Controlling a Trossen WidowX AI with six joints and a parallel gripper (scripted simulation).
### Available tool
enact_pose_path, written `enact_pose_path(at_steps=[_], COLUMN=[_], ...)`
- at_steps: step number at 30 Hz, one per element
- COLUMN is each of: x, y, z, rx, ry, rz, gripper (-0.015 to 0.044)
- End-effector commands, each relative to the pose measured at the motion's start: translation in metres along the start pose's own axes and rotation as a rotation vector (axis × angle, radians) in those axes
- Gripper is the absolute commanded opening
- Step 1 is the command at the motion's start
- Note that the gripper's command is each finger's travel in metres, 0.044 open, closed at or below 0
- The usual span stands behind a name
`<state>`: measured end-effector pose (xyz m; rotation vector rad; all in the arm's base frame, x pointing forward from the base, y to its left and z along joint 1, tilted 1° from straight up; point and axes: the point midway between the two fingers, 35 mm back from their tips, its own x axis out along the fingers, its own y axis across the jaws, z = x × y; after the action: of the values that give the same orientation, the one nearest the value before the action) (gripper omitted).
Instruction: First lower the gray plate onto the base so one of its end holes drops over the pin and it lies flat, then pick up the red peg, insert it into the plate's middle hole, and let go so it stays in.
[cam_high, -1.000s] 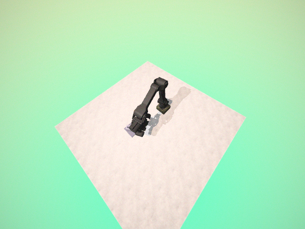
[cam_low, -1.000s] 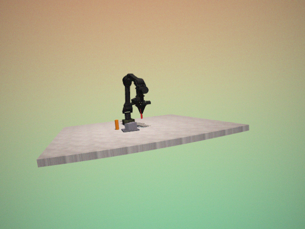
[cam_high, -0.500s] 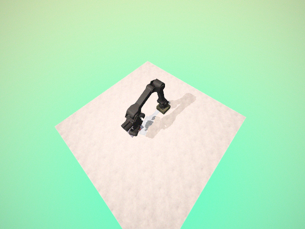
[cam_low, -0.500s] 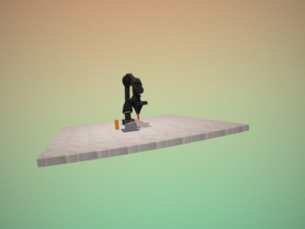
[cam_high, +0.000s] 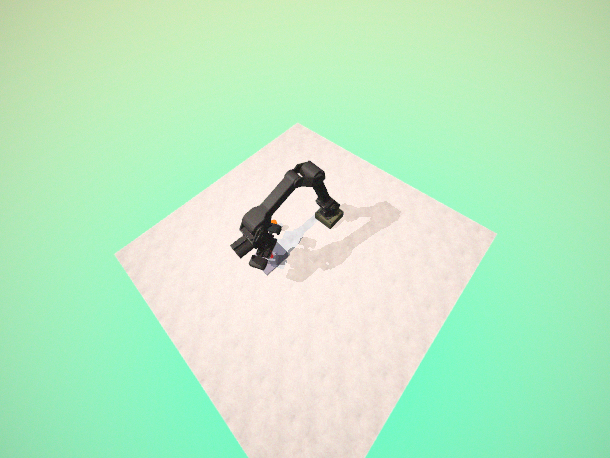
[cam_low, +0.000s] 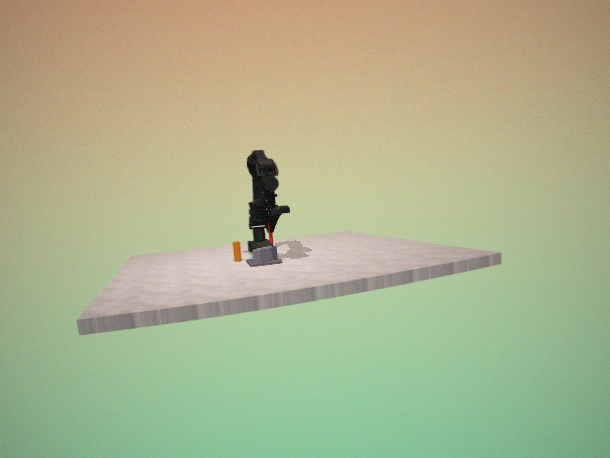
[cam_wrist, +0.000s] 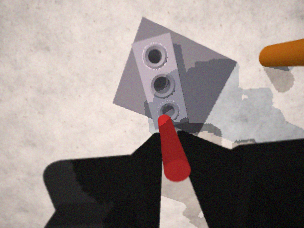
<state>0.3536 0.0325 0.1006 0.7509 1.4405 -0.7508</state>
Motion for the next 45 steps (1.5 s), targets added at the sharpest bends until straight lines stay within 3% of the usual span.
enact_pose_path(at_steps=[1, 10, 45], x=[-0.002, -0.001, -0.001], y=[0.001, -0.002, -0.002], z=[0.013, 0.037, 0.036], rx=[-0.004, -0.008, -0.008], ry=[-0.002, -0.001, -0.001], rz=[0.008, 0.01, 0.01], gripper=[0.0, 0.0, 0.0])
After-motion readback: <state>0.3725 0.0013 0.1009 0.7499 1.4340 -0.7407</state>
